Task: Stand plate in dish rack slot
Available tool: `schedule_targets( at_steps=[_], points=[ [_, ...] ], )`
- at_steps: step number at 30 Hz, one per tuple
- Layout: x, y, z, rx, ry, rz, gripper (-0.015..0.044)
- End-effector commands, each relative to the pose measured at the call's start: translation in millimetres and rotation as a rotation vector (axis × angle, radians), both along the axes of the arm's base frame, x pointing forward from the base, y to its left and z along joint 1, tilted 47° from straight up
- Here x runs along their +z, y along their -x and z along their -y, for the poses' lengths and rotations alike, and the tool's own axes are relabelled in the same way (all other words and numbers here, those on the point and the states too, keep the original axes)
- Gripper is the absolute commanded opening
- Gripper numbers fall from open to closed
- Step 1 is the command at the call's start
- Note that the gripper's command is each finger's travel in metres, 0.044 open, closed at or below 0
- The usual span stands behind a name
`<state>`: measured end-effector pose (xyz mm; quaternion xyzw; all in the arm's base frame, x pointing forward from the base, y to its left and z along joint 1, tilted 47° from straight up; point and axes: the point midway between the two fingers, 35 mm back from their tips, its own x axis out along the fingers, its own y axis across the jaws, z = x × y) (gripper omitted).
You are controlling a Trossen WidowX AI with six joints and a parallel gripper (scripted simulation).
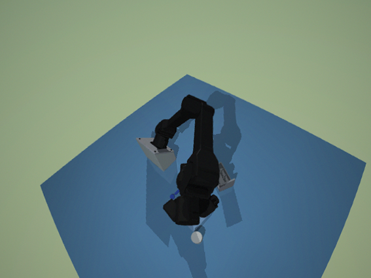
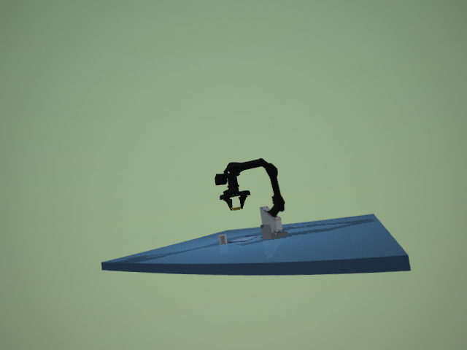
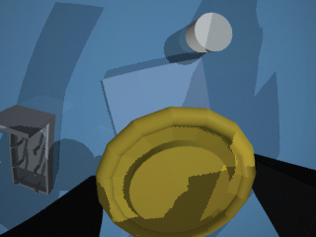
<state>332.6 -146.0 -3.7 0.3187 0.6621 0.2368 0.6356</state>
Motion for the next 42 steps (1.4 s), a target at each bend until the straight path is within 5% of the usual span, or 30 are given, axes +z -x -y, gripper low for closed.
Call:
schedule_targets(
  at_steps=[1, 42],
  points=[
    [18.3, 0.5, -11.5, -0.075, -0.001, -0.079, 0.0],
    [154.6, 75.3, -140.5, -1.049, -0.024, -1.117, 0.0]
  ],
)
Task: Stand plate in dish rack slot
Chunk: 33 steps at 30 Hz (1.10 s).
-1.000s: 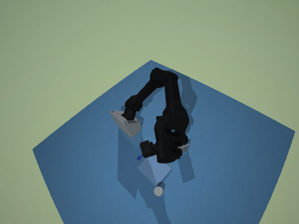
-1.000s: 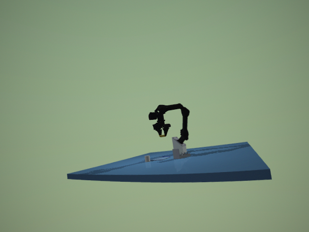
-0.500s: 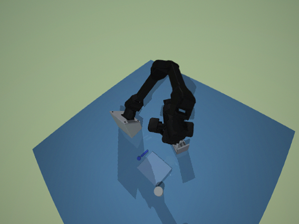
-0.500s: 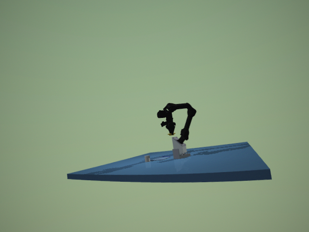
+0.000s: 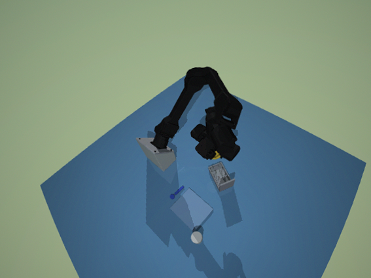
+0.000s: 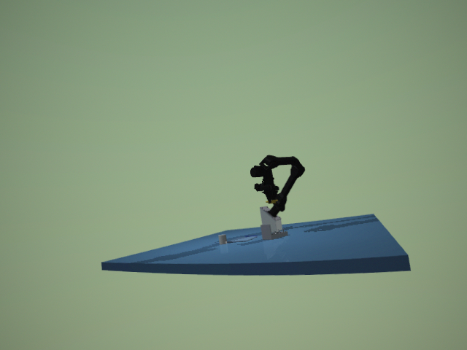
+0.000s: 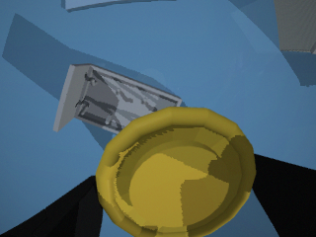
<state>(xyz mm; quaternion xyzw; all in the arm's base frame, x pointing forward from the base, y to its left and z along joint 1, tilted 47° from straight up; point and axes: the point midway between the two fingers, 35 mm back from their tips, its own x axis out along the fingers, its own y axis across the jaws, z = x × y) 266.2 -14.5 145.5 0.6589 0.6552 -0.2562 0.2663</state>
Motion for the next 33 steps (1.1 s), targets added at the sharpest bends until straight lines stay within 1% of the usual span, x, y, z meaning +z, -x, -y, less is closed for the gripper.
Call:
schedule_targets(
  at_steps=[1, 10, 13, 19, 33],
  points=[
    [7.4, 11.9, -12.0, -0.085, -0.009, -0.097, 0.0],
    [22.7, 40.4, -37.5, -0.295, -0.019, -0.327, 0.0],
    [24.7, 45.3, -41.5, -0.329, -0.021, -0.365, 0.0],
    [22.5, 46.2, -42.6, -0.319, -0.006, -0.366, 0.0],
    [-20.1, 62.2, -57.3, -0.138, 0.291, -0.345, 0.0]
  ],
)
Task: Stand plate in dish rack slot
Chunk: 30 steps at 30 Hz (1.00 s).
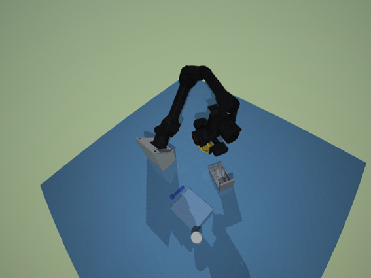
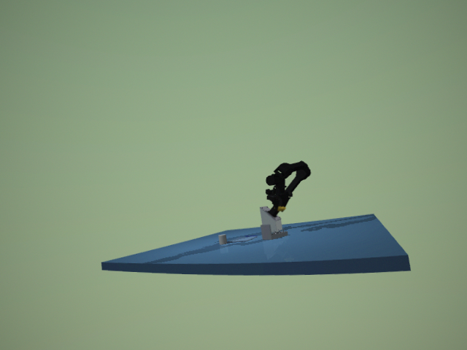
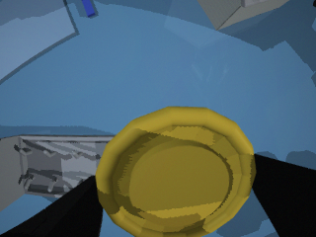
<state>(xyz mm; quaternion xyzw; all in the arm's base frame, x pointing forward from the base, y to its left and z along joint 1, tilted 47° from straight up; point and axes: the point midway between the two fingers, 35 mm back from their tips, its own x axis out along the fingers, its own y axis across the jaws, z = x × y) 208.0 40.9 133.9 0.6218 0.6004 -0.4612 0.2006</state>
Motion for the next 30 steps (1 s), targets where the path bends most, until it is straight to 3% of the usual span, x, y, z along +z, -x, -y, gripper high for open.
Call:
schedule_targets(
  at_steps=[1, 30],
  points=[
    [-11.3, 4.9, -2.5, 0.054, 0.071, -0.004, 0.0],
    [-70.6, 10.4, -13.4, 0.42, 0.613, 0.168, 0.0]
  ],
)
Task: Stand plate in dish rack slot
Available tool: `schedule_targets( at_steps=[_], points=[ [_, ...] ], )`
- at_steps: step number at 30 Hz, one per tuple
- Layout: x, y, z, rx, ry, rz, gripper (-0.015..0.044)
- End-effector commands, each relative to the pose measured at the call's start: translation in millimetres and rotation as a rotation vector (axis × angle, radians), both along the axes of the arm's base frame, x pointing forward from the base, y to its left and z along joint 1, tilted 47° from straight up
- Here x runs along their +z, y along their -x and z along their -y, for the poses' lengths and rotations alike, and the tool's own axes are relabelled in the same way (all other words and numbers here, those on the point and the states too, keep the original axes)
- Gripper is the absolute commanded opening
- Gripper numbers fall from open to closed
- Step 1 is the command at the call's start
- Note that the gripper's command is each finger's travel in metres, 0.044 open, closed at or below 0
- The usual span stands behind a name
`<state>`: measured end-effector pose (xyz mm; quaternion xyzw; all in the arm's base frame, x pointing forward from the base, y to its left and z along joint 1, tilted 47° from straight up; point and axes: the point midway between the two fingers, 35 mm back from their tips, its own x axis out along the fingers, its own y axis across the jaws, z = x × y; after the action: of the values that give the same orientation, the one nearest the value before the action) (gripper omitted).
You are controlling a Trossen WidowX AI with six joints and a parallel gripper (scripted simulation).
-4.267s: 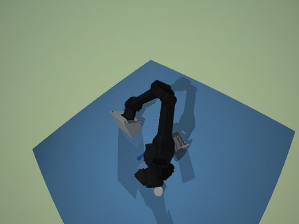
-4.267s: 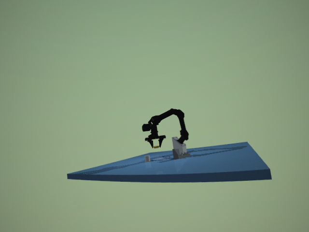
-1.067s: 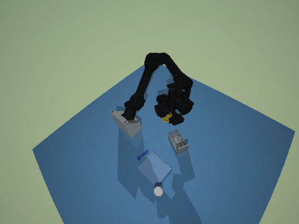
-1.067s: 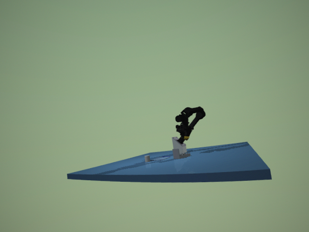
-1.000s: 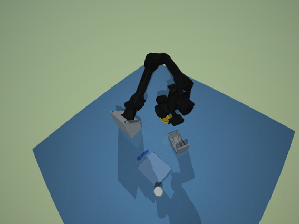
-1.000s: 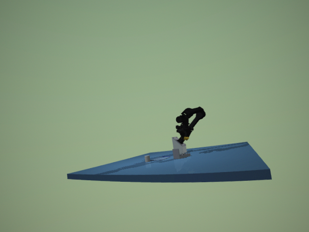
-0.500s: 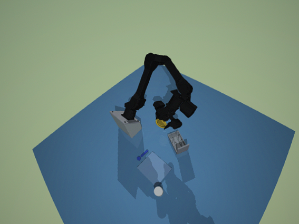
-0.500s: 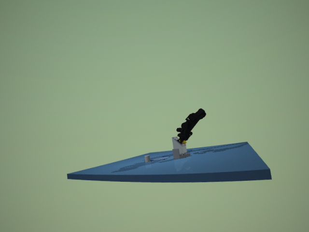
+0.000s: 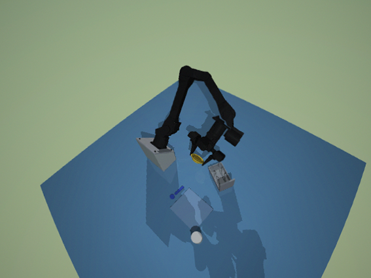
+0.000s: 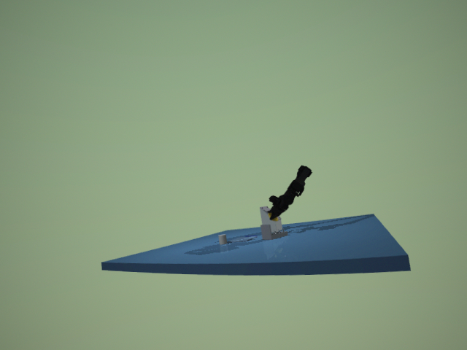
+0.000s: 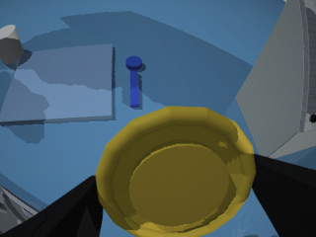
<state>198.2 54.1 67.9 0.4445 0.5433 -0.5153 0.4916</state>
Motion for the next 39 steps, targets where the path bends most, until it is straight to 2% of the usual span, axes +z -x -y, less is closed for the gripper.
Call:
schedule_targets(
  at_steps=[1, 21, 39],
  points=[
    [-5.7, 0.2, -0.7, 0.038, 0.064, 0.037, 0.0],
    [-18.0, -11.2, -17.2, 0.237, 0.331, 0.326, 0.0],
    [-11.3, -16.5, -43.5, 0.359, 0.475, 0.666, 0.0]
  ],
)
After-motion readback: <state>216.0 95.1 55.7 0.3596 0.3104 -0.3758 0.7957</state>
